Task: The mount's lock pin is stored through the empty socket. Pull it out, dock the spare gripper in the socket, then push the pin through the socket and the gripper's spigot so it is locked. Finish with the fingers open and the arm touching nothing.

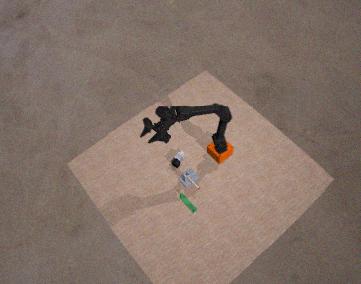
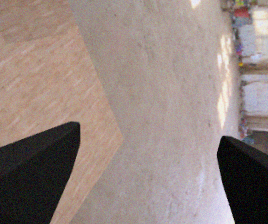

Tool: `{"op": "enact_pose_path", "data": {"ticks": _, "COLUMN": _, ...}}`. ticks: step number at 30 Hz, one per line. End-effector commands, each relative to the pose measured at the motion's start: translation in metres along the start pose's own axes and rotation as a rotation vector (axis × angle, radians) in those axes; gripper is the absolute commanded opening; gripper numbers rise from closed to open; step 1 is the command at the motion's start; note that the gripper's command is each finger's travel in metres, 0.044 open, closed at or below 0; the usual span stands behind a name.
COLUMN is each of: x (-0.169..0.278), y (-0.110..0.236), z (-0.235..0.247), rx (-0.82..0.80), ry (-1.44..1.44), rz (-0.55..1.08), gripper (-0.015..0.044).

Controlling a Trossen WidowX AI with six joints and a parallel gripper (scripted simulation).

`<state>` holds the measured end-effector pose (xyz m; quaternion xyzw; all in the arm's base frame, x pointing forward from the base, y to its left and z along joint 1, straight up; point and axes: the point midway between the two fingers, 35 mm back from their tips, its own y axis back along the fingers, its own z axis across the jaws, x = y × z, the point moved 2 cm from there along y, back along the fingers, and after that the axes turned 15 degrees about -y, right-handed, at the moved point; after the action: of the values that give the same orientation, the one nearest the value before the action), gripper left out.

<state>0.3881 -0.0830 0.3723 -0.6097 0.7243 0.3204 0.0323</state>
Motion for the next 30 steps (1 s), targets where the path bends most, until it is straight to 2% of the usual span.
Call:
{"op": "enact_pose_path", "data": {"ticks": 1, "x": -0.022, "y": -0.022, "z": 0.060, "rx": -0.206, "ry": 0.012, "rz": 0.006, "gripper": 0.0300}}
{"op": "enact_pose_path", "data": {"ticks": 5, "x": -0.043, "y": -0.032, "z": 0.121, "rx": -0.404, "ry": 0.054, "rz": 0.023, "gripper": 0.0300}}
{"op": "enact_pose_path", "data": {"ticks": 10, "x": -0.063, "y": -0.028, "z": 0.196, "rx": -0.639, "ry": 0.142, "rz": 0.064, "gripper": 0.0300}}
{"op": "enact_pose_path", "data": {"ticks": 20, "x": -0.075, "y": 0.021, "z": 0.324, "rx": -1.042, "ry": 0.434, "rz": 0.208, "gripper": 0.0300}}
{"op": "enact_pose_path", "data": {"ticks": 23, "x": -0.074, "y": 0.032, "z": 0.339, "rx": -1.091, "ry": 0.490, "rz": 0.237, "gripper": 0.0300}}
{"op": "enact_pose_path", "data": {"ticks": 30, "x": -0.068, "y": 0.026, "z": 0.348, "rx": -1.091, "ry": 0.490, "rz": 0.237, "gripper": 0.0300}}
